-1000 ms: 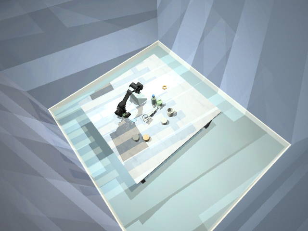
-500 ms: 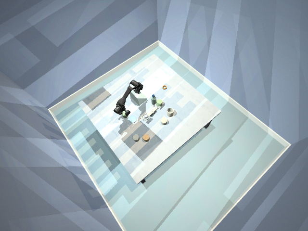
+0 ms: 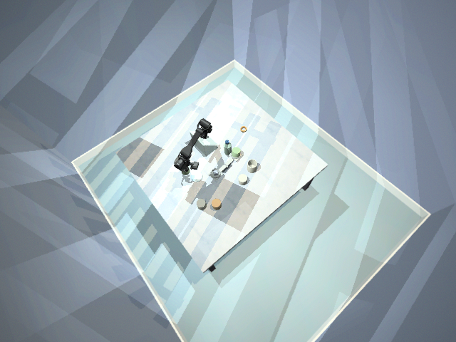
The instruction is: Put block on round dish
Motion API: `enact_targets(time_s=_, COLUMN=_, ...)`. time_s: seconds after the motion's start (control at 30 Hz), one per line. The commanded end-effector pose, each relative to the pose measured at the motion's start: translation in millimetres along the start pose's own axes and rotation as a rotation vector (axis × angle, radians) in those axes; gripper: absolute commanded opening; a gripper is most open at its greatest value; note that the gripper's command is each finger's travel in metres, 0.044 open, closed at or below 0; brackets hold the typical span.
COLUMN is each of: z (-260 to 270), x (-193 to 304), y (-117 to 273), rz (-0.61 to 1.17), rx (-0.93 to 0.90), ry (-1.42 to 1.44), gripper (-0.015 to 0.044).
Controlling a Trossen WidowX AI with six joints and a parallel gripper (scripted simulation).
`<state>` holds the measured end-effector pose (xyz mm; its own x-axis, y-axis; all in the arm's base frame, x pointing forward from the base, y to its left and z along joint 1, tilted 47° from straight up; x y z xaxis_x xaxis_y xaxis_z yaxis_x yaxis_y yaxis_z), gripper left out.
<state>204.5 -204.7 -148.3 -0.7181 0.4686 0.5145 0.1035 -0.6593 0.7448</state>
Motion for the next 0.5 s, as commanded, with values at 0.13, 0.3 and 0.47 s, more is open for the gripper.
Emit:
enact_targets(time_s=0.13, z=26, x=-8, y=10, rz=-0.008, rx=-0.003, ry=0.269, gripper=0.026)
enact_targets(time_s=0.3, z=43, x=-12, y=15, rz=-0.009, rx=-0.005, ry=0.442, gripper=0.026)
enact_targets(time_s=0.47, z=60, x=-14, y=19, rz=-0.01, rx=-0.009, ry=0.615, gripper=0.026)
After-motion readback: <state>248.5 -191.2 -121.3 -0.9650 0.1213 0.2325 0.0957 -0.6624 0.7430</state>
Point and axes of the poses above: the point midway between the two fingers, 35 mm back from their tips, its own y axis back along the fingers, its own z axis across the jaws, x = y × z, the point moved 4 cm from there along y, back along the fingers, and after that the axes turned 4 degrees about y, right-handed, at the moved point
